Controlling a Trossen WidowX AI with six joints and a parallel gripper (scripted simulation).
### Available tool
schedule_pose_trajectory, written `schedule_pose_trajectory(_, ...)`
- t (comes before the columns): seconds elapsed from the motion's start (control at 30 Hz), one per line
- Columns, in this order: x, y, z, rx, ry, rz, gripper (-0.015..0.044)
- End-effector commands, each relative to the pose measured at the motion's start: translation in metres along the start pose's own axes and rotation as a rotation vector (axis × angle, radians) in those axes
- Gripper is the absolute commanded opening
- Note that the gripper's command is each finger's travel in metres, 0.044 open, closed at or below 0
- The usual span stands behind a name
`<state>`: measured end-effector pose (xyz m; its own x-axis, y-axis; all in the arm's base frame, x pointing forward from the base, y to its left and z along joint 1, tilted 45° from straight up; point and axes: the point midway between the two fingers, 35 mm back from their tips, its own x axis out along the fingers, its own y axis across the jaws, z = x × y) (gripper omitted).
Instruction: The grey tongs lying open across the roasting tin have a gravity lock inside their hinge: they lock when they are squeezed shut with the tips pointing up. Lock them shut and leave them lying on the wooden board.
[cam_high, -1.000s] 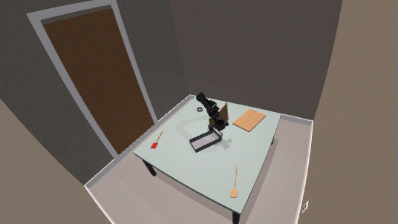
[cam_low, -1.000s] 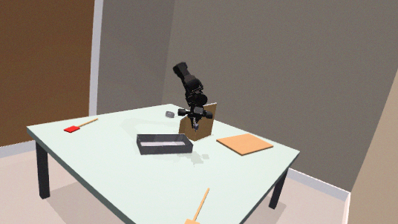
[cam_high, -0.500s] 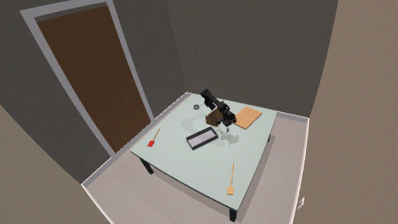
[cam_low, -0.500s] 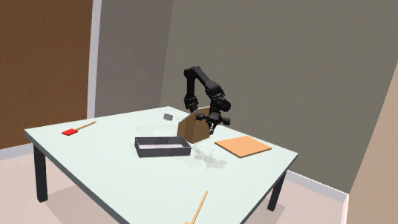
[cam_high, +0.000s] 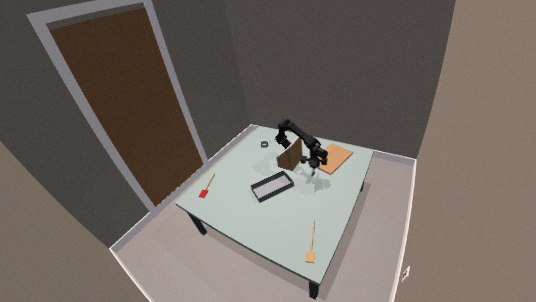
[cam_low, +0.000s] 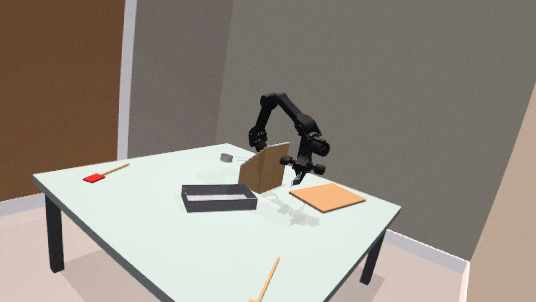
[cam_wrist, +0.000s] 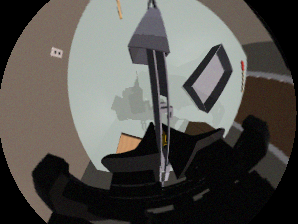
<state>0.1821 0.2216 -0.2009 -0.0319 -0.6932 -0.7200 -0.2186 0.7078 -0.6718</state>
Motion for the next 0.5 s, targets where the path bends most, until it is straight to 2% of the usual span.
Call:
schedule_pose_trajectory(0.0,-0.003,0.005,-0.003,0.022,0.001,0.008,-0.0150)
schedule_pose_trajectory(0.47,-0.022,0.049,-0.072,0.207,-0.006,0.046,-0.0150)
